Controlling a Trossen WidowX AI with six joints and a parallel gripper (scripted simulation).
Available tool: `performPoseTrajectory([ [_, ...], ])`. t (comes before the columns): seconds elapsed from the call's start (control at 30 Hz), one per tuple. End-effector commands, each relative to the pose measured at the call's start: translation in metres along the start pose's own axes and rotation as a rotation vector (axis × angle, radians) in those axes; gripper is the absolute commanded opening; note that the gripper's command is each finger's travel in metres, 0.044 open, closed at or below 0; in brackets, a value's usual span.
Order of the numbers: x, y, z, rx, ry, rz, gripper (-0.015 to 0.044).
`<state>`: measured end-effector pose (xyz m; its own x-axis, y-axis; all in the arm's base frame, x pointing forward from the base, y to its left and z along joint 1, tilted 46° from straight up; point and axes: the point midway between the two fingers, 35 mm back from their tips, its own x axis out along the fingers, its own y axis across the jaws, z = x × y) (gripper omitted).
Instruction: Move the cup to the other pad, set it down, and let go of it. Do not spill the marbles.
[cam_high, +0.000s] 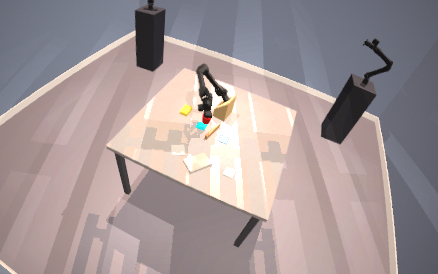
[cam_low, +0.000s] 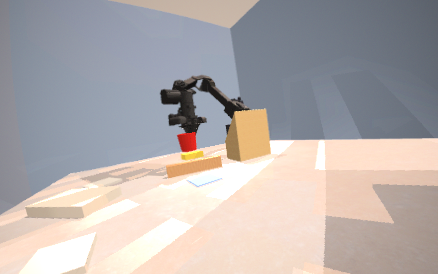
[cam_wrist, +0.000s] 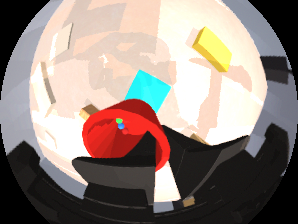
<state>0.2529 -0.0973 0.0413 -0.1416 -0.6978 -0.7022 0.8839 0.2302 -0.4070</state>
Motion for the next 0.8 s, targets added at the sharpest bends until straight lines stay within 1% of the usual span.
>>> performPoseTrajectory([
  [0.0,0.000,-0.006,0.007,-0.006,-0.005,-0.002,0.0000],
  [0.37,-0.001,-0.024,0.023,-0.006,-0.007,-0.004,0.0000],
  [0.77,0.012,-0.023,0.024,-0.006,-0.006,-0.004,0.0000],
])
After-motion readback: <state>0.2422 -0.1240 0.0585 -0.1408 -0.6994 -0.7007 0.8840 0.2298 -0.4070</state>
